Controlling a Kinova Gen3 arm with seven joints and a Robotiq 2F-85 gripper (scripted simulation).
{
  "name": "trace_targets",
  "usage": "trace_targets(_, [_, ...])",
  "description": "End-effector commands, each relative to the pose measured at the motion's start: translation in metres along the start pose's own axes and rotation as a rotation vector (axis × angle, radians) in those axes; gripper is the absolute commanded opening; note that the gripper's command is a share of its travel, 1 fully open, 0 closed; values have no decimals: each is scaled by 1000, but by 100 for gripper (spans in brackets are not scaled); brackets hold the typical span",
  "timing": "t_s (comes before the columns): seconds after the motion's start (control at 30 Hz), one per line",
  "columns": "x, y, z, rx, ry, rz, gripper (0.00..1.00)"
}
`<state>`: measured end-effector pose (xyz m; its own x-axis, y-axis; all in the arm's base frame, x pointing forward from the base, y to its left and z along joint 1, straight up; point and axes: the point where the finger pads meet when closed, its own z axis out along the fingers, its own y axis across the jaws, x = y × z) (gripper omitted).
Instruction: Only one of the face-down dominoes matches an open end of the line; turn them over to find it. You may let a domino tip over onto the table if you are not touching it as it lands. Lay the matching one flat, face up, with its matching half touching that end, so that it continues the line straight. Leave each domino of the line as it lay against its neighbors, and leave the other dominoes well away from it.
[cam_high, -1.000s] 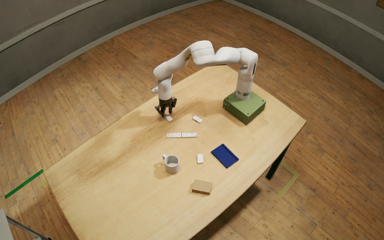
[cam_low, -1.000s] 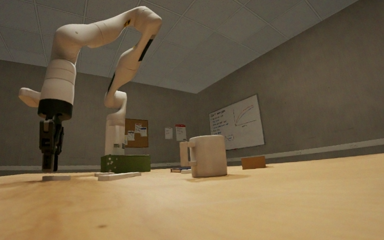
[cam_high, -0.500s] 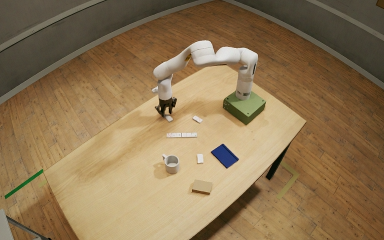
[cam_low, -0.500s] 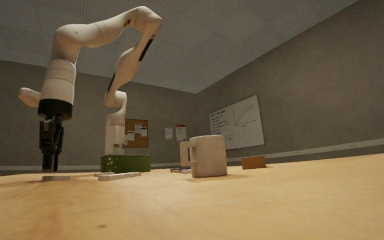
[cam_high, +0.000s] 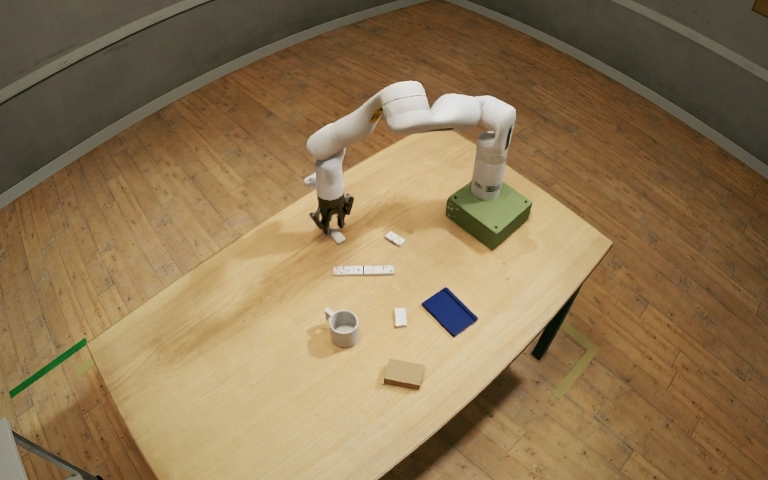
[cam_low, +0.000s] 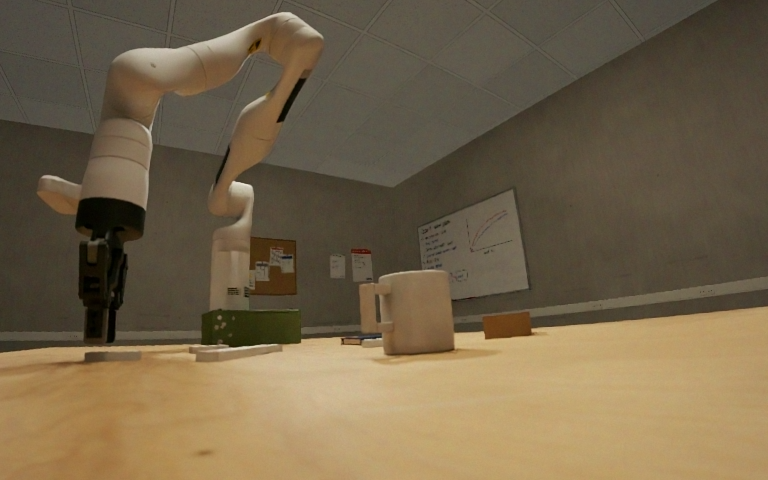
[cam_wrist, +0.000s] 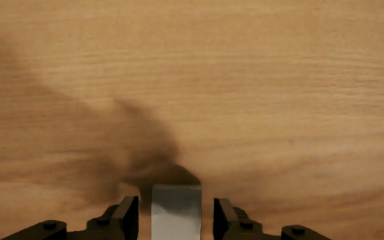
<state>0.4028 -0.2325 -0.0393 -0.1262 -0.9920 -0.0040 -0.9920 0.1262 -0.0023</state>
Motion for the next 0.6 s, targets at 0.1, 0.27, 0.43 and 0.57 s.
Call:
trace_targets(0.1, [0,-1,-1,2,0,0,49])
trace_targets(0.27, [1,-1,-8,1,-85,0,49])
trace_targets(0.43, [2,0,-15,2,-139,0,49])
trace_targets(0.57, [2,0,-14,2,-139,0,49])
